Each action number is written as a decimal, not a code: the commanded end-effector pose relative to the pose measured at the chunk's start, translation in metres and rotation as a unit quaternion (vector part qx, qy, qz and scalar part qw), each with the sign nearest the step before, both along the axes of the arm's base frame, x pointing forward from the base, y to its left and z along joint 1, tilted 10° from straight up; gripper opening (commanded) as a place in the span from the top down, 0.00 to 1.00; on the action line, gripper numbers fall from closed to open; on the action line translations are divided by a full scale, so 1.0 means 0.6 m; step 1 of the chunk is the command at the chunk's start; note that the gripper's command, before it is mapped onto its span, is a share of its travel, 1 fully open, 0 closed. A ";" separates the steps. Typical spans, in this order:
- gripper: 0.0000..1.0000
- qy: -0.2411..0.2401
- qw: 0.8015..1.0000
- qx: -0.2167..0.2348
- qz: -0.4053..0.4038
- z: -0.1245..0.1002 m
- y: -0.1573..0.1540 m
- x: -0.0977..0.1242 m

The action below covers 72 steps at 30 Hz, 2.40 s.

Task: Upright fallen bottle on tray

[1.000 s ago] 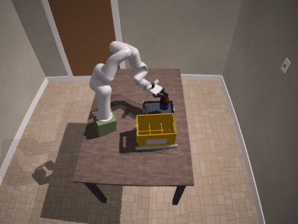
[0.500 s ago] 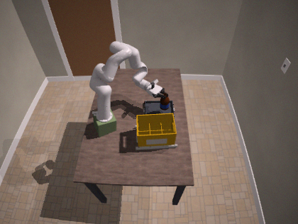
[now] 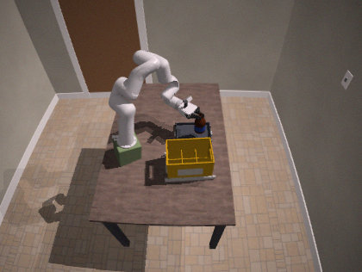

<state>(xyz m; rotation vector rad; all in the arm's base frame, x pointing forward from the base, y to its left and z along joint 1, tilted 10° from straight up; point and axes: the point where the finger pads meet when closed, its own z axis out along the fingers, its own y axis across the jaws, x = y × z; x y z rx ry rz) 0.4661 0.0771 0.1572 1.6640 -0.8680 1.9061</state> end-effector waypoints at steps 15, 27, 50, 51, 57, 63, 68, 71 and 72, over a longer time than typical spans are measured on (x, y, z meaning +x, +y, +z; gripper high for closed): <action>1.00 -0.001 1.000 0.001 0.000 -0.005 0.001 0.002; 1.00 -0.001 1.000 0.001 0.000 -0.017 0.002 0.004; 1.00 -0.001 1.000 0.001 0.000 -0.056 0.004 0.010; 1.00 -0.001 1.000 0.001 0.000 -0.058 0.004 0.011; 1.00 -0.001 1.000 0.001 0.000 -0.067 0.005 0.012; 1.00 -0.001 1.000 0.001 0.000 -0.078 0.006 0.014; 1.00 -0.001 1.000 0.001 0.000 -0.086 0.006 0.015; 1.00 -0.001 1.000 0.001 0.000 -0.091 0.006 0.016; 1.00 -0.001 1.000 0.001 0.000 -0.092 0.006 0.016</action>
